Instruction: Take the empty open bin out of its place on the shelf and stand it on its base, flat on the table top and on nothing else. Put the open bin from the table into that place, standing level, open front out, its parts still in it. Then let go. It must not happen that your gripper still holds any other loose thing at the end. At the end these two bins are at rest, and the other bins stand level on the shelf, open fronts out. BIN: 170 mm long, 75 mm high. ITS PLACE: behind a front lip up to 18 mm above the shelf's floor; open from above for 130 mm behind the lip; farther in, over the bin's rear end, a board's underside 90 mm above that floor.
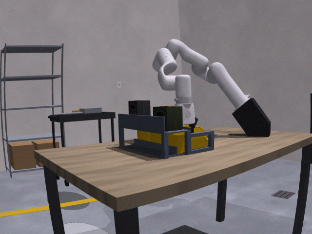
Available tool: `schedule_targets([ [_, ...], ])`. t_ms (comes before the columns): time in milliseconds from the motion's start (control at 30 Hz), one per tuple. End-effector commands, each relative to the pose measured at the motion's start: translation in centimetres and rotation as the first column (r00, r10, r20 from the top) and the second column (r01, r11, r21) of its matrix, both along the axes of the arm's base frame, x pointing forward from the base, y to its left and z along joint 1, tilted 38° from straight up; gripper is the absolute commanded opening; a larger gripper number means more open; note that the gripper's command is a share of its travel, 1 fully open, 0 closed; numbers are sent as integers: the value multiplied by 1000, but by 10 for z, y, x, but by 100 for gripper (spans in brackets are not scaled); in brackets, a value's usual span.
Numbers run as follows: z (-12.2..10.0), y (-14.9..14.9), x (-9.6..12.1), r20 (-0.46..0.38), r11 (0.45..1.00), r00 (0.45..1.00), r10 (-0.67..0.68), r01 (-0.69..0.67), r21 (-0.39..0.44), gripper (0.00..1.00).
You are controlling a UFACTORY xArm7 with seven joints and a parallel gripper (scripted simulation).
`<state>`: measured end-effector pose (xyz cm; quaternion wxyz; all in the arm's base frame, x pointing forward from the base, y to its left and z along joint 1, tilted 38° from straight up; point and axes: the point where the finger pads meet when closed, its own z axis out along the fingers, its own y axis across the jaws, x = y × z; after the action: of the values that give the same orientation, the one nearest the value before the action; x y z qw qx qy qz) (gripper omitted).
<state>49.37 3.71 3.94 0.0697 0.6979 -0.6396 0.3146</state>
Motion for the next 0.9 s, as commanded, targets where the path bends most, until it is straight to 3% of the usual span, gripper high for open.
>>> schedule_targets([
  [0, -1, 1, 2, 3, 1000, 1000, 3, -3, 1, 95],
  [867, -3, -1, 3, 3, 1000, 1000, 3, -3, 1, 95],
])
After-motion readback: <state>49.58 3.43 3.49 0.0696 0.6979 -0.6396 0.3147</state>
